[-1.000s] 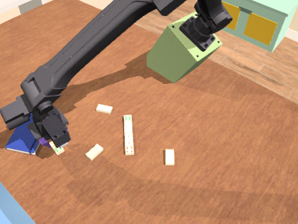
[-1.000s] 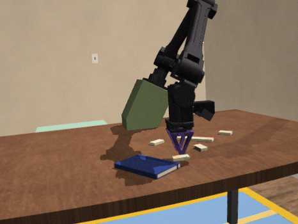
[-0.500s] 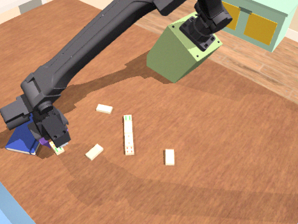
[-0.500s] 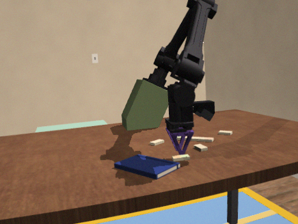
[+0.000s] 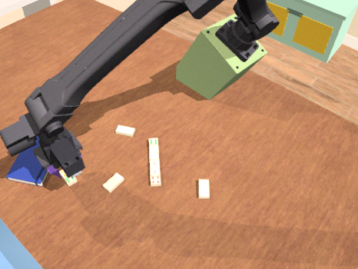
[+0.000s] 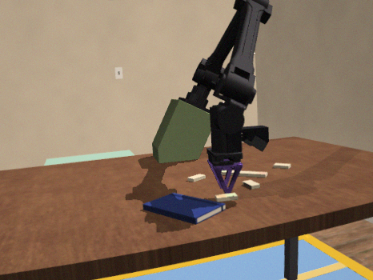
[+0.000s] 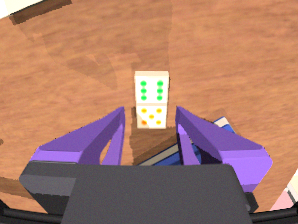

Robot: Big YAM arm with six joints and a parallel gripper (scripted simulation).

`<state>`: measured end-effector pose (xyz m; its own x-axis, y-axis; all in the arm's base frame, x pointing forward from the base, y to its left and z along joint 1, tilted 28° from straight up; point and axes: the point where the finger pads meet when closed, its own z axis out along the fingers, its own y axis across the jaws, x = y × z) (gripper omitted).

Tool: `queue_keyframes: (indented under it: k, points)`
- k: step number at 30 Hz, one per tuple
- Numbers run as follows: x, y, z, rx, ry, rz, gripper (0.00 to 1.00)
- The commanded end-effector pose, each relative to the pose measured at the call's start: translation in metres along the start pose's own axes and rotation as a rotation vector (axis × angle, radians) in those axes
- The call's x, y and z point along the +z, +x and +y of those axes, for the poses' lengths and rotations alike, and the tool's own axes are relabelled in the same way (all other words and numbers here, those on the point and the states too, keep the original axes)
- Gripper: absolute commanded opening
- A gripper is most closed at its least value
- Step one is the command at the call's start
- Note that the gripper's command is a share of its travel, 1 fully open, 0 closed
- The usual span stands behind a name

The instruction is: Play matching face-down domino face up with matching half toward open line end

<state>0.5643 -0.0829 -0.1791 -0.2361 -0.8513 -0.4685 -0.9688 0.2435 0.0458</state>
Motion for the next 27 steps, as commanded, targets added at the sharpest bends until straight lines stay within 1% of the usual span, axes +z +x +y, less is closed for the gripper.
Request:
queue_keyframes:
  k: [1, 8, 15, 16, 25, 27]
  points:
    - [-0.005, -0.004, -0.009, -0.013, 0.016, -0.001, 0.42]
    - [-0.005, -0.013, -0.020, -0.042, 0.027, -0.003, 0.42]
    - [-0.005, -0.013, -0.020, -0.042, 0.027, -0.003, 0.42]
    - [-0.006, -0.001, -0.006, -0.006, 0.013, 0.000, 0.42]
    - [-0.006, -0.013, -0.020, -0.042, 0.028, -0.003, 0.42]
    - [-0.006, -0.013, -0.020, -0.042, 0.028, -0.003, 0.42]
